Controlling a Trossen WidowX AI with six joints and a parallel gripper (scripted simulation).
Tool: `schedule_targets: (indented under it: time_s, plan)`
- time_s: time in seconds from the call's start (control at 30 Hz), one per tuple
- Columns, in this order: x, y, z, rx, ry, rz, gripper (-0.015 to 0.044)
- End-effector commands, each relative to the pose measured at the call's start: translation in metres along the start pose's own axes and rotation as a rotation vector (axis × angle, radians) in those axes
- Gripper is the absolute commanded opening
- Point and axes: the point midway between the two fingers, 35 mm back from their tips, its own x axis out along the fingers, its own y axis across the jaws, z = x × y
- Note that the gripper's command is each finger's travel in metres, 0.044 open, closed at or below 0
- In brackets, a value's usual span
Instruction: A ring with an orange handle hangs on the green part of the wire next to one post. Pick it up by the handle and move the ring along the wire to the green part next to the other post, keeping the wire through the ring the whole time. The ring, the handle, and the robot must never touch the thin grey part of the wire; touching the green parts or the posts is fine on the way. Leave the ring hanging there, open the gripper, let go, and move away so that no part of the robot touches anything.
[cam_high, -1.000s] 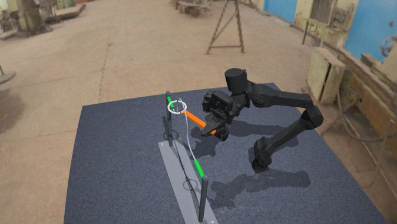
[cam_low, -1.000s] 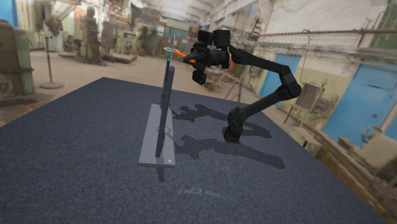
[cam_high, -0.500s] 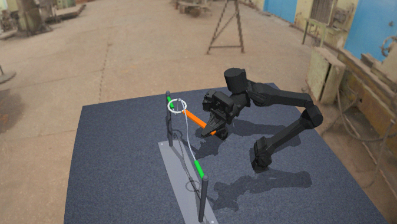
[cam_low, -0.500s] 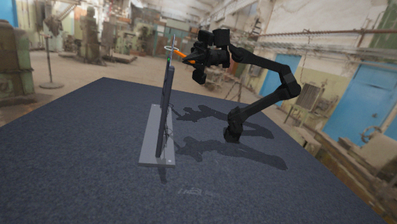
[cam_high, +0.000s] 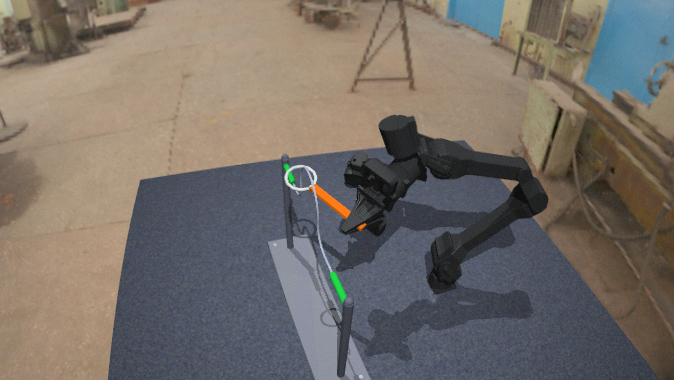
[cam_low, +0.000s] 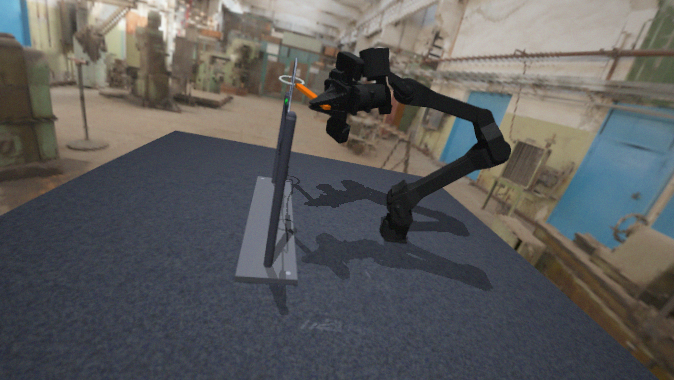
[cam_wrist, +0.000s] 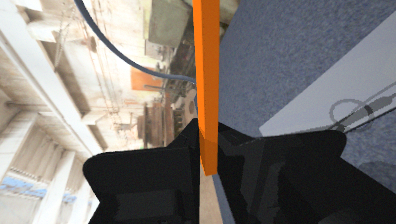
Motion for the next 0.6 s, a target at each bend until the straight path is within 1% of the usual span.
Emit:
schedule_targets:
  time_s: [0.0, 0.57]
  plan:
    - [-0.0008, 0.0029, 0.0014, -0.035, -0.009, -0.008, -0.0150]
    - [-0.0001, -0.0037, 0.0018, -0.143, -0.024, -0.070, -0.0150]
